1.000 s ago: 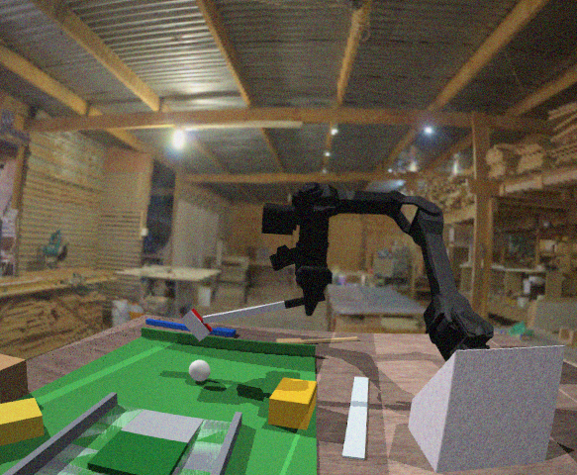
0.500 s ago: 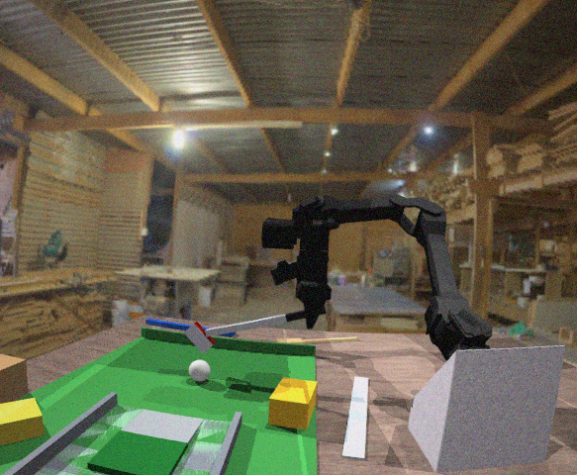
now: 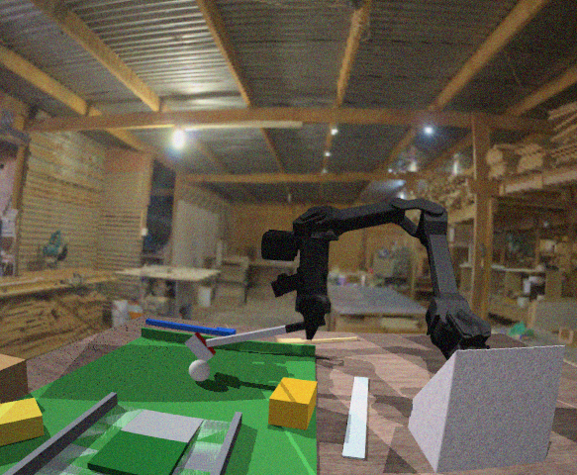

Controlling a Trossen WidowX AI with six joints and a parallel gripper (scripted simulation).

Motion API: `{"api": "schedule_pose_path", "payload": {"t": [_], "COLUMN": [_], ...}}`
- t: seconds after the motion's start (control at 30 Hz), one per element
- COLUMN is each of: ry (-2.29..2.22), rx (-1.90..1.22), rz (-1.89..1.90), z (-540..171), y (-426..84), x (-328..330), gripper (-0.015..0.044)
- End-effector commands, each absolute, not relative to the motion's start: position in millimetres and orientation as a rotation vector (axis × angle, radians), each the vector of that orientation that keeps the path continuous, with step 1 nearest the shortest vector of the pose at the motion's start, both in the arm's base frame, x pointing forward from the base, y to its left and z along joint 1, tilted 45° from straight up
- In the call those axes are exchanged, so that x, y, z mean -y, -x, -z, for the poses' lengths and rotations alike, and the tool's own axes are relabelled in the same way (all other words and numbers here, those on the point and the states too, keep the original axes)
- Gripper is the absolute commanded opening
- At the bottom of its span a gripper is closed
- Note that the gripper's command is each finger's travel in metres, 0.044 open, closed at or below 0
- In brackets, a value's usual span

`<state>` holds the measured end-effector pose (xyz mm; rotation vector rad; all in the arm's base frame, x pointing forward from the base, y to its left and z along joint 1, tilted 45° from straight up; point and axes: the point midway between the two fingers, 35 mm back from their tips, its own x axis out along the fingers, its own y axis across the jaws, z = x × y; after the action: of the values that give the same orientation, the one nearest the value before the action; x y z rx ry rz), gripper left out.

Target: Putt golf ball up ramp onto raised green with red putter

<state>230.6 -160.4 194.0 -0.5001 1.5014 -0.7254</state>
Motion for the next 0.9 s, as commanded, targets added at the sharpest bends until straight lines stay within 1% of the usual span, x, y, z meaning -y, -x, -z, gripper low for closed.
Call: {"api": "schedule_pose_path", "payload": {"t": [0.0, 0.6, 0.87], "ry": [0.502, 0.503, 0.503], "rx": [-1.497, -1.5, -1.496], "rz": [0.725, 0.73, 0.727], "z": [-190.4, -185.4, -201.9], "y": [-230.1, -228.8, -225.8], "x": [164.9, 171.4, 192.0], "gripper": [0.0, 0.0, 0.0]}}
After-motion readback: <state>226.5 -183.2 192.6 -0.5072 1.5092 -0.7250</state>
